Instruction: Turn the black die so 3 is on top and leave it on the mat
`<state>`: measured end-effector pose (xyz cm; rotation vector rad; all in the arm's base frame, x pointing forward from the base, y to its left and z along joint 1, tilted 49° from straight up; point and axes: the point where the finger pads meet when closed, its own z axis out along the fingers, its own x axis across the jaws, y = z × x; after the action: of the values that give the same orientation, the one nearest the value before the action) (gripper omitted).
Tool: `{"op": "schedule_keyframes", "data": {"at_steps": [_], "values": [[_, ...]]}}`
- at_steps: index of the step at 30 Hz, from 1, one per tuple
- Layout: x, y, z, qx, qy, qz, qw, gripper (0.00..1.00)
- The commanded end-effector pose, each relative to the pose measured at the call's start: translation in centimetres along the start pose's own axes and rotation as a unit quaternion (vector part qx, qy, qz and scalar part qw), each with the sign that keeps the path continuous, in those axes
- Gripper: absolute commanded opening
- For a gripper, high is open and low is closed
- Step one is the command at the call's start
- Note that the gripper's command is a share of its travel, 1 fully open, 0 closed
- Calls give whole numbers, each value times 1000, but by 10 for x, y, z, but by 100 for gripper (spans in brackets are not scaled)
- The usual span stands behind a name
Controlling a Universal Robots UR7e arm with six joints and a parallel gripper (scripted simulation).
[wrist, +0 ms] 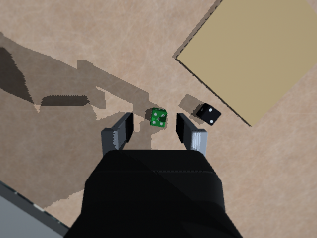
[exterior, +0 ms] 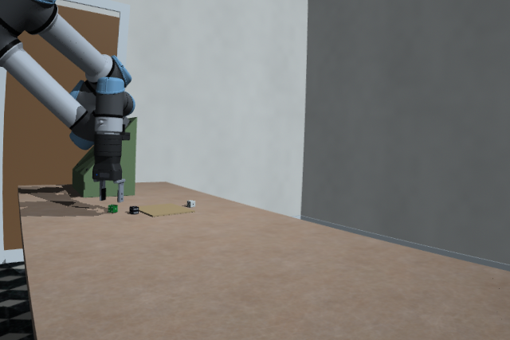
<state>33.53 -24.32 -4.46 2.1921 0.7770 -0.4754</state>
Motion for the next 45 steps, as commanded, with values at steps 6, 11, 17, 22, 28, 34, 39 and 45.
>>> {"op": "schedule_keyframes", "data": {"at_steps": [6, 11, 17, 22, 28, 34, 39, 45], "values": [[10, 0, 0, 0, 0, 0, 1000, 100], [33, -2, 0, 0, 0, 0, 1000, 100], [52, -4, 0, 0, 0, 0, 1000, 100], [64, -4, 0, 0, 0, 0, 1000, 100], [65, -5, 0, 0, 0, 0, 1000, 100], [65, -5, 0, 0, 0, 0, 1000, 100], [65, -5, 0, 0, 0, 0, 1000, 100], [65, -5, 0, 0, 0, 0, 1000, 100]]}}
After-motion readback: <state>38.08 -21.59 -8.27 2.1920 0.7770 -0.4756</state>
